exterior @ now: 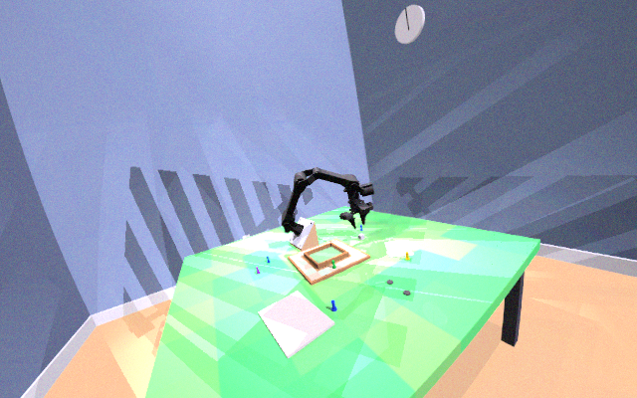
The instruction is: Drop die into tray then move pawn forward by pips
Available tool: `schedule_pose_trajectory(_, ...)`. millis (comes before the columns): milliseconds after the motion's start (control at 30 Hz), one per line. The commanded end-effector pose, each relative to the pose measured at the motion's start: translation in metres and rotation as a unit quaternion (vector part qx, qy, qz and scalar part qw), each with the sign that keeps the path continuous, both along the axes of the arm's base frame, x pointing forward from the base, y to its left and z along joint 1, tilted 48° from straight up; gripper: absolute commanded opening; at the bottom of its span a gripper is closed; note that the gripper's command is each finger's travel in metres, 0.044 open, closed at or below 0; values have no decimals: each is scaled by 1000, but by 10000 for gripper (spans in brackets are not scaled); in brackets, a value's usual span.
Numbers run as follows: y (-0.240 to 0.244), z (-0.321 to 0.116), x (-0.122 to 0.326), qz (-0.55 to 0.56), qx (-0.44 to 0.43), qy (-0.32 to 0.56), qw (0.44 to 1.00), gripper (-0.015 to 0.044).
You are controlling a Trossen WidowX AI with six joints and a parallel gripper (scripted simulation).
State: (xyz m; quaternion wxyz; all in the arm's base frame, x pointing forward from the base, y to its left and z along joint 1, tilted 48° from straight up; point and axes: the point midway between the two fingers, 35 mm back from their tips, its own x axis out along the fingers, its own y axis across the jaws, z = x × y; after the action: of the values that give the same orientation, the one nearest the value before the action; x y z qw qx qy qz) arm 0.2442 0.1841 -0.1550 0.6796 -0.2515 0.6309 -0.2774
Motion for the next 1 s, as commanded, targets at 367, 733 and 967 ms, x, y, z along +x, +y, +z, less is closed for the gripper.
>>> schedule_pose_trajectory(367, -21, -19, 5, -27, -20, -9, 999, 275)
schedule_pose_trajectory(733, -32, -30, 6, -26, -20, -9, 999, 275)
schedule_pose_trajectory(967, -40, -38, 6, -27, -20, -9, 999, 275)
